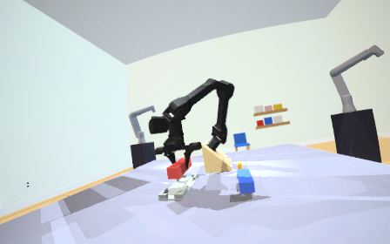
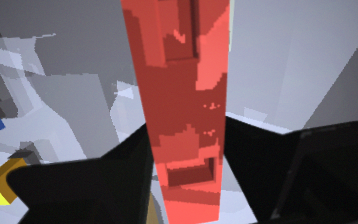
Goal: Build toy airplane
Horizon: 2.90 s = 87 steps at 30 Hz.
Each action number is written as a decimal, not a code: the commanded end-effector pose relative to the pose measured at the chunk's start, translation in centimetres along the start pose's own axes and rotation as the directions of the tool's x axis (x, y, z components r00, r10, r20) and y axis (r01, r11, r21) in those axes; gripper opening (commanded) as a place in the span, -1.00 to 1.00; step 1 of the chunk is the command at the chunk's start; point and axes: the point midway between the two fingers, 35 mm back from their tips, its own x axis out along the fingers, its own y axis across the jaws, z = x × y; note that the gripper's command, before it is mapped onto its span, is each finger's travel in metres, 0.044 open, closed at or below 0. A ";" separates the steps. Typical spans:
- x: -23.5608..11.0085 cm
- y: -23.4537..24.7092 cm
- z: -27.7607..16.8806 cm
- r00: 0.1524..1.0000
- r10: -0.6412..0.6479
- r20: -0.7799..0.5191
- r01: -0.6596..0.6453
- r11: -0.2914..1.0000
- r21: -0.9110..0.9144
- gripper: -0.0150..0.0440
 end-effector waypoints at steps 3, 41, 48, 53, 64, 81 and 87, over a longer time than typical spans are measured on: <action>0.8 -1.6 -0.5 1.000 -0.002 -0.001 0.002 1.000 -0.007 -0.49; 3.0 -1.8 -0.5 1.000 -0.002 0.000 0.002 1.000 -0.007 0.17; 4.1 -1.8 -0.5 1.000 -0.001 0.000 0.001 1.000 -0.007 0.17; 4.8 -1.8 -0.6 1.000 0.000 0.000 0.000 1.000 -0.007 0.17; 4.7 -1.8 -0.6 1.000 -0.005 -0.002 0.005 1.000 -0.012 -0.03; 4.7 -1.8 -0.6 1.000 -0.005 -0.002 0.005 1.000 -0.012 0.77; 4.7 -1.8 -0.6 1.000 -0.005 -0.002 0.005 1.000 -0.012 1.00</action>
